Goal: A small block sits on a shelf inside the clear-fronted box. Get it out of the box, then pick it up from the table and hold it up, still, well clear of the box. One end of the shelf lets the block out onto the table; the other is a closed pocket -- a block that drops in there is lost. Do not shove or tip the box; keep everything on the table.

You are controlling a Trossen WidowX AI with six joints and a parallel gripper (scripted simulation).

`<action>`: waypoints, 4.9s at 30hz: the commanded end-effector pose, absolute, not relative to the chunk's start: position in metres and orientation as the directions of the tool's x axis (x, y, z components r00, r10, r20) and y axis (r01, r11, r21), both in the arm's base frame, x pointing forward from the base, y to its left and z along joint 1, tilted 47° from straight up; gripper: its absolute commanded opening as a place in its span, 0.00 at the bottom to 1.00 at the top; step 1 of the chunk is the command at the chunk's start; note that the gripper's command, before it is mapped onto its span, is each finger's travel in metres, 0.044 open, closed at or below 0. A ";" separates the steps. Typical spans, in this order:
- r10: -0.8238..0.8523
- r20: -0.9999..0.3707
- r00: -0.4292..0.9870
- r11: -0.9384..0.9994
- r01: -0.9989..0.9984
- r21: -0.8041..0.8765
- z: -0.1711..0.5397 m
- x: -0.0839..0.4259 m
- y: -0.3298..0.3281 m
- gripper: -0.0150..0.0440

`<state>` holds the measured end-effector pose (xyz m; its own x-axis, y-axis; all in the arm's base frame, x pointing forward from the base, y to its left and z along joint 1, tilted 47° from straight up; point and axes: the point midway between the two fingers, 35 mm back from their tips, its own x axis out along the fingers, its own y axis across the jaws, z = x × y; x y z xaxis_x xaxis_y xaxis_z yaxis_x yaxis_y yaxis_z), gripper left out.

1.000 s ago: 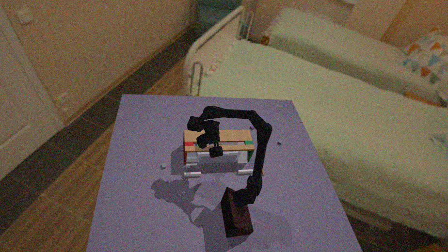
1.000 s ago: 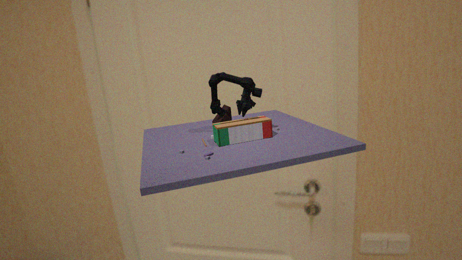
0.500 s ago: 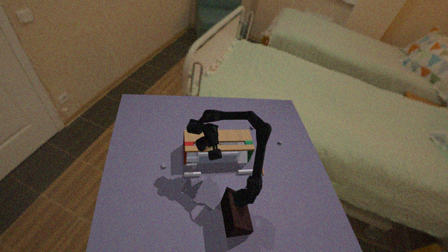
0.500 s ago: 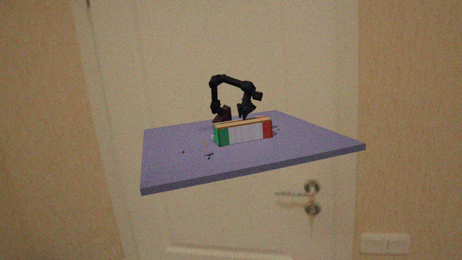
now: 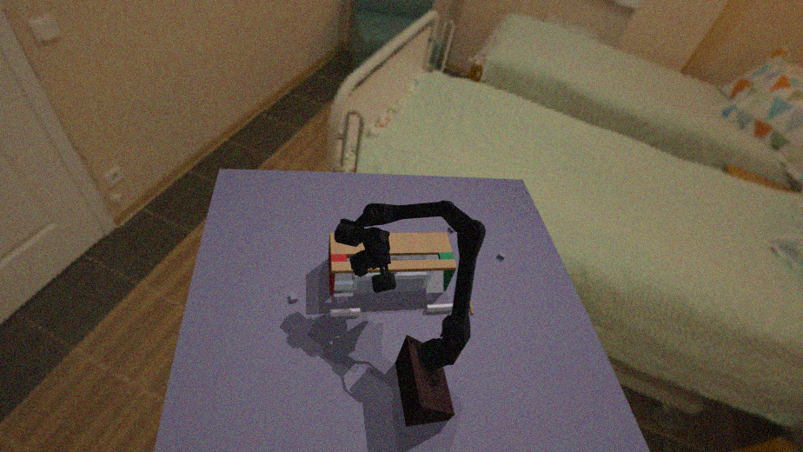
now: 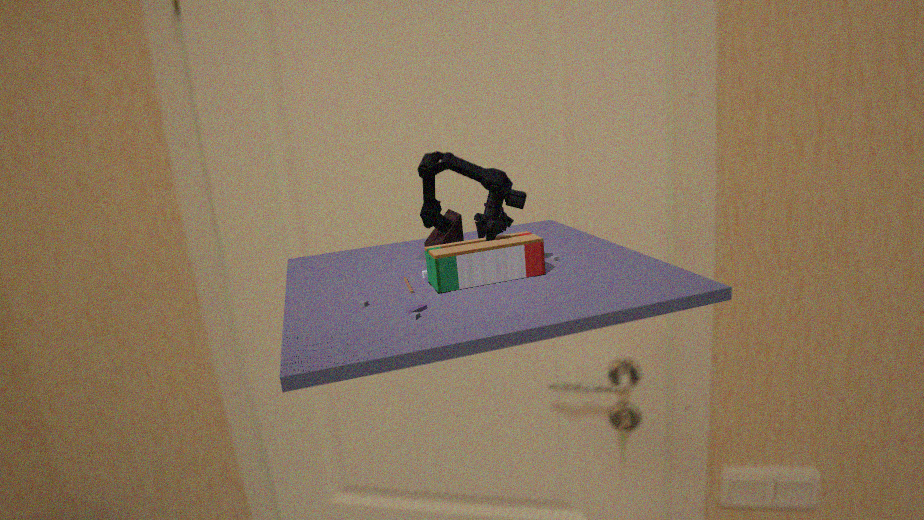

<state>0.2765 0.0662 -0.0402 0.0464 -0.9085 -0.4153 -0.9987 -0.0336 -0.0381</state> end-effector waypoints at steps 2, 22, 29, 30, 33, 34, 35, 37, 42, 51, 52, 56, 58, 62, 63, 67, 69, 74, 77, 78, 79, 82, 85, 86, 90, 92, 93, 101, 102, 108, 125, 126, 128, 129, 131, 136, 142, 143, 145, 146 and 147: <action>-0.910 -0.412 0.049 -0.038 -0.999 -0.034 -0.046 0.276 0.061 0.93; -0.910 -0.412 0.045 -0.032 -0.999 -0.038 -0.042 0.276 0.044 0.93; -0.910 -0.412 0.045 -0.032 -0.999 -0.037 -0.034 0.276 0.036 0.93; -0.910 -0.412 0.045 -0.032 -0.999 -0.037 -0.033 0.276 0.035 0.93; -0.910 -0.411 0.045 -0.032 -0.999 -0.037 -0.030 0.276 0.032 0.93; -0.910 -0.411 0.045 -0.032 -0.999 -0.037 -0.030 0.276 0.032 0.93; -0.910 -0.411 0.045 -0.032 -0.999 -0.037 -0.031 0.277 0.033 0.93; -0.910 -0.412 0.045 -0.032 -0.999 -0.037 -0.033 0.278 0.036 0.93; -0.910 -0.412 0.045 -0.032 -0.999 -0.038 -0.037 0.280 0.040 0.93; -0.910 -0.412 0.045 -0.032 -0.999 -0.038 -0.033 0.280 0.036 0.93; -0.910 -0.412 0.045 -0.032 -0.999 -0.038 -0.032 0.280 0.035 0.93; -0.910 -0.411 0.045 -0.032 -0.999 -0.037 -0.029 0.280 0.032 0.93; -0.910 -0.411 0.045 -0.032 -0.999 -0.037 -0.028 0.280 0.030 0.93; -0.911 -0.411 0.045 -0.032 -0.999 -0.037 -0.025 0.280 0.028 0.93; -0.911 -0.411 0.045 -0.032 -0.999 -0.037 -0.024 0.280 0.027 0.93; -0.911 -0.411 0.045 -0.032 -0.999 -0.037 -0.021 0.280 0.024 0.93; -0.911 -0.411 0.045 -0.032 -0.999 -0.037 -0.020 0.280 0.023 0.93; -0.911 -0.410 0.045 -0.032 -0.999 -0.037 -0.016 0.280 0.019 0.93; -0.911 -0.411 0.045 -0.032 -0.999 -0.037 -0.019 0.281 0.022 0.93; -0.911 -0.411 0.045 -0.032 -0.999 -0.037 -0.020 0.281 0.023 0.93; -0.911 -0.411 0.045 -0.032 -0.999 -0.037 -0.022 0.281 0.025 0.93; -0.911 -0.411 0.045 -0.032 -0.999 -0.037 -0.024 0.281 0.027 0.93; -0.911 -0.411 0.045 -0.032 -0.999 -0.037 -0.024 0.281 0.027 0.93; -0.911 -0.411 0.045 -0.032 -0.999 -0.037 -0.024 0.281 0.027 0.93; -0.911 -0.411 0.045 -0.032 -0.999 -0.037 -0.021 0.281 0.024 0.93; -0.911 -0.411 0.045 -0.032 -0.999 -0.037 -0.019 0.281 0.022 0.93; -0.911 -0.411 0.045 -0.032 -0.999 -0.037 -0.018 0.281 0.021 0.93; -0.911 -0.410 0.045 -0.032 -0.999 -0.037 -0.012 0.281 0.016 0.93; -0.911 -0.410 0.045 -0.032 -0.999 -0.037 -0.012 0.281 0.015 0.93; -0.911 -0.410 0.045 -0.032 -0.999 -0.037 -0.007 0.281 0.011 0.93; -0.911 -0.410 0.045 -0.032 -0.999 -0.037 -0.012 0.281 0.015 0.93; -0.911 -0.410 0.045 -0.032 -0.999 -0.037 -0.011 0.281 0.015 0.93; -0.911 -0.410 0.045 -0.032 -0.999 -0.037 -0.010 0.281 0.013 0.93; -0.911 -0.410 0.045 -0.032 -0.999 -0.037 -0.009 0.281 0.013 0.93; -0.911 -0.410 0.045 -0.032 -0.999 -0.037 -0.007 0.281 0.011 0.93; -0.911 -0.410 0.045 -0.032 -0.999 -0.037 -0.003 0.281 0.007 0.93; -0.911 -0.409 0.045 -0.032 -0.999 -0.037 0.001 0.281 0.003 0.93; -0.911 -0.409 0.044 -0.032 -0.999 -0.037 0.002 0.281 0.002 0.93; -0.911 -0.409 0.044 -0.032 -0.999 -0.037 0.003 0.281 0.001 0.93; -0.911 -0.409 0.044 -0.032 -0.999 -0.037 0.004 0.281 0.000 0.93; -0.911 -0.409 0.044 -0.032 -0.999 -0.037 0.005 0.281 -0.001 0.93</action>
